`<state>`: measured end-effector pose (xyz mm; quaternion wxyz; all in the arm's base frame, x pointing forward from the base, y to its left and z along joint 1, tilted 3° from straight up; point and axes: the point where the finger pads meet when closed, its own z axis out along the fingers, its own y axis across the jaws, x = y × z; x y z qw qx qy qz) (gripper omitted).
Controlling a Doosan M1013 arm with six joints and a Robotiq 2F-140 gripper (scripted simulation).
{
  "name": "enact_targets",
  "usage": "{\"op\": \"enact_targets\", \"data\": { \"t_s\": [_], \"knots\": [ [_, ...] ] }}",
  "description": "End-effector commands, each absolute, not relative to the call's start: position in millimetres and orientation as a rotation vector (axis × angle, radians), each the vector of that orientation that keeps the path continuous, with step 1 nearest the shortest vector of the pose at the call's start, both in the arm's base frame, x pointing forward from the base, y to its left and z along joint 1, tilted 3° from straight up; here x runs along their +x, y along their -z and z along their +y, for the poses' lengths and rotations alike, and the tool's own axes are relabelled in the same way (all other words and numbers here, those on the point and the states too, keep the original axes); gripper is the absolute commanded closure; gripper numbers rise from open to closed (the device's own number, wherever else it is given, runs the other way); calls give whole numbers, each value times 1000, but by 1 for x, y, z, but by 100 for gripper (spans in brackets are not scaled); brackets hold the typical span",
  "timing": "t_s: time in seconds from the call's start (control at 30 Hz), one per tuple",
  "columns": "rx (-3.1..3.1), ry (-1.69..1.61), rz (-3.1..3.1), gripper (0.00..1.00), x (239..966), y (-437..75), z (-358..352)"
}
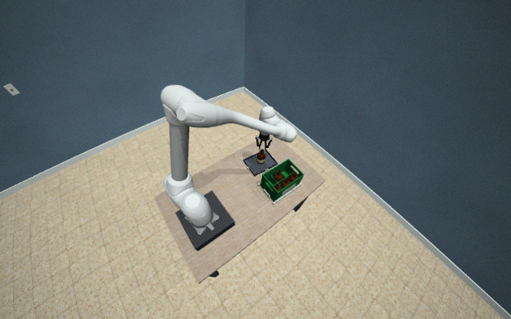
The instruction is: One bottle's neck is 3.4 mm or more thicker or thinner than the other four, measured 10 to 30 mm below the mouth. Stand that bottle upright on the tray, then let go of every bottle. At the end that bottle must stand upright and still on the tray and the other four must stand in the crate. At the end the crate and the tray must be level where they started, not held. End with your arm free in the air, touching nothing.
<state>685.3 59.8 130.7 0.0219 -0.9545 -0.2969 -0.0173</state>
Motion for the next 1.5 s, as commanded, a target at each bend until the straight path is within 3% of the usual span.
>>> {"op": "enact_targets", "data": {
  "t_s": [0.0,1.47],
  "knots": [
    [-2957,49,-912,100,683,-127,62],
    [-2957,49,-912,100,683,-115,62]
  ]
}}
